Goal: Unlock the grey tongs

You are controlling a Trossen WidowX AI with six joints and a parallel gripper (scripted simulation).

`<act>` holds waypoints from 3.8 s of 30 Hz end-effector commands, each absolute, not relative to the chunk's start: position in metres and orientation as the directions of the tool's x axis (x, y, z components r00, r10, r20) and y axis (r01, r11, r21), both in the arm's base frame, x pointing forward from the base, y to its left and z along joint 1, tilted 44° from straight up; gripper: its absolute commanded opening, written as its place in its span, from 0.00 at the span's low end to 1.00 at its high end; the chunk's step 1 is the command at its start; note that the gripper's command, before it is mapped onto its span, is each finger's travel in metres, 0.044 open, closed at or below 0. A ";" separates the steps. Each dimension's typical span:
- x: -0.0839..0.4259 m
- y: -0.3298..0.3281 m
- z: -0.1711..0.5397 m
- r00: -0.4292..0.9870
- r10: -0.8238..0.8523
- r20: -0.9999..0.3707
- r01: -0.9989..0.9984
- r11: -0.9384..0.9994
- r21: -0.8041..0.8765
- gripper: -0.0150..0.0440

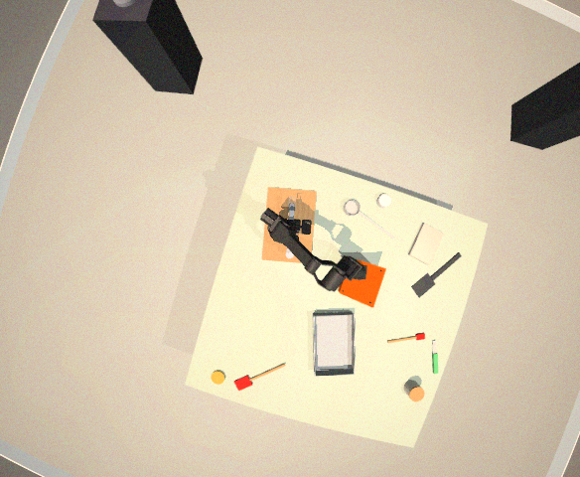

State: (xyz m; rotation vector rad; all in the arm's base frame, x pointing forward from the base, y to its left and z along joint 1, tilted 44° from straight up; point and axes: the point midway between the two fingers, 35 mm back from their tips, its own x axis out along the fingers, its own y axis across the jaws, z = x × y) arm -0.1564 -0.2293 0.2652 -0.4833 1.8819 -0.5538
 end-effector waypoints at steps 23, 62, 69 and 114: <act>-0.170 -0.237 0.272 -0.161 -0.693 -0.703 -0.093 0.719 -0.688 0.00; -0.174 -0.260 0.249 -0.156 -0.695 -0.702 -0.097 0.718 -0.690 0.49; -0.174 -0.260 0.249 -0.156 -0.695 -0.702 -0.097 0.718 -0.690 0.80; -0.102 -0.118 0.210 -0.162 -0.687 -0.708 -0.082 0.725 -0.684 1.00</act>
